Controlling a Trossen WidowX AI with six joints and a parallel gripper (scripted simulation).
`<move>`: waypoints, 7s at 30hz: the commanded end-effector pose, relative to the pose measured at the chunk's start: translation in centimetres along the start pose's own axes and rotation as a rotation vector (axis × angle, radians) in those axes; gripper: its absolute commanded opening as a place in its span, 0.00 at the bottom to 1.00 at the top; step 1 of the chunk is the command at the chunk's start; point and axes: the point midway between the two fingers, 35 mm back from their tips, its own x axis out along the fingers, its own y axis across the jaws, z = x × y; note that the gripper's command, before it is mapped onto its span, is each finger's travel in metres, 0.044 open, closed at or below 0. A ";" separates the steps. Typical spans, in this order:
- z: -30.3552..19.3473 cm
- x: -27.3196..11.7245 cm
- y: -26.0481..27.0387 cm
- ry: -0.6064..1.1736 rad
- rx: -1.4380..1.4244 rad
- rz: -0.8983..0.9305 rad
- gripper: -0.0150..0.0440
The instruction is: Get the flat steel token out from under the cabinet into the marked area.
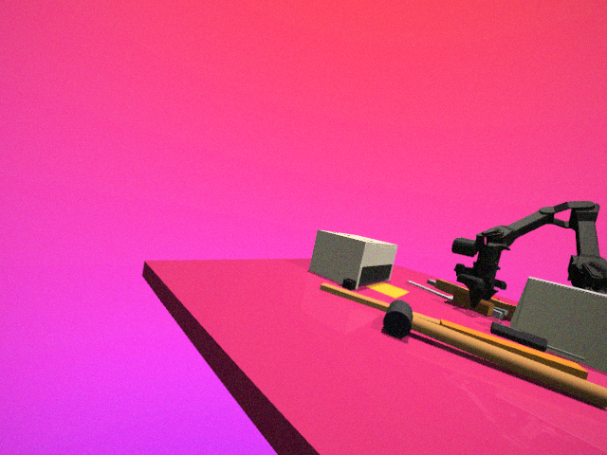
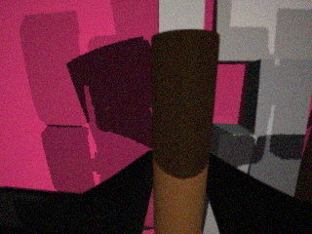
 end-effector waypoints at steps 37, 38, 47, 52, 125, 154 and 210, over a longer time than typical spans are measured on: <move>0.1 -0.1 0.0 -0.004 -0.322 -0.003 0.25; 0.1 -0.1 0.0 -0.004 -0.330 -0.003 0.25; 0.1 -0.1 0.0 -0.004 -0.402 -0.003 0.25; 0.1 -0.1 0.0 -0.004 -0.442 -0.003 0.25; 0.1 0.2 0.2 -0.014 -0.515 0.001 0.35; 2.3 0.1 1.5 -0.007 -0.555 -0.002 0.25; 7.8 -0.1 4.7 -0.007 -0.565 -0.002 0.25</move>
